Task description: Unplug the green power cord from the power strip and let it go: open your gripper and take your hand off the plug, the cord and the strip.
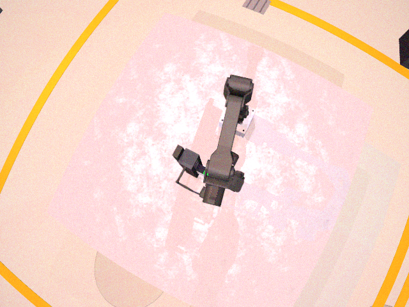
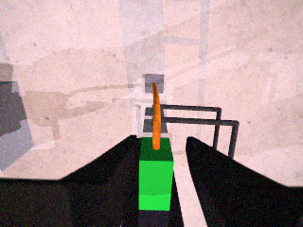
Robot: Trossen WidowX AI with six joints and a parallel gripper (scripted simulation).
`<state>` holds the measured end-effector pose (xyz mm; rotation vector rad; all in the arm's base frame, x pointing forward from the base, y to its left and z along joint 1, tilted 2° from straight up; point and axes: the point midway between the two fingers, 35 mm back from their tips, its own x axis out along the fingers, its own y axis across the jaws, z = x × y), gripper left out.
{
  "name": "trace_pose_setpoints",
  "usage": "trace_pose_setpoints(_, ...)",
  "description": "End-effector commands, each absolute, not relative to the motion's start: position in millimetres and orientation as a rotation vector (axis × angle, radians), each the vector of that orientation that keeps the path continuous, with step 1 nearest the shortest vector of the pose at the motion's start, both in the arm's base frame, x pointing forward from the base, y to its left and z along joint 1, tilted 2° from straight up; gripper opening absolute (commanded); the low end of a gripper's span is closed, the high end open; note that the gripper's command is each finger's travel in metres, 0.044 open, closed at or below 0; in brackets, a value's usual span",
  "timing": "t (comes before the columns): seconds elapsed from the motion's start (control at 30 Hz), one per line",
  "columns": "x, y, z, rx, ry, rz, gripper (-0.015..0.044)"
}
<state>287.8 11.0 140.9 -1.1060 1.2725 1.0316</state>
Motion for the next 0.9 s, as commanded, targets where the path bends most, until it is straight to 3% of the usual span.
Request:
trace_pose_setpoints(0.0, 286, 4, 141, -1.104, 1.270, 1.037, 0.0160)
trace_pose_setpoints(0.87, 281, -16, 129, -1.105, 1.271, 1.036, 0.0160)
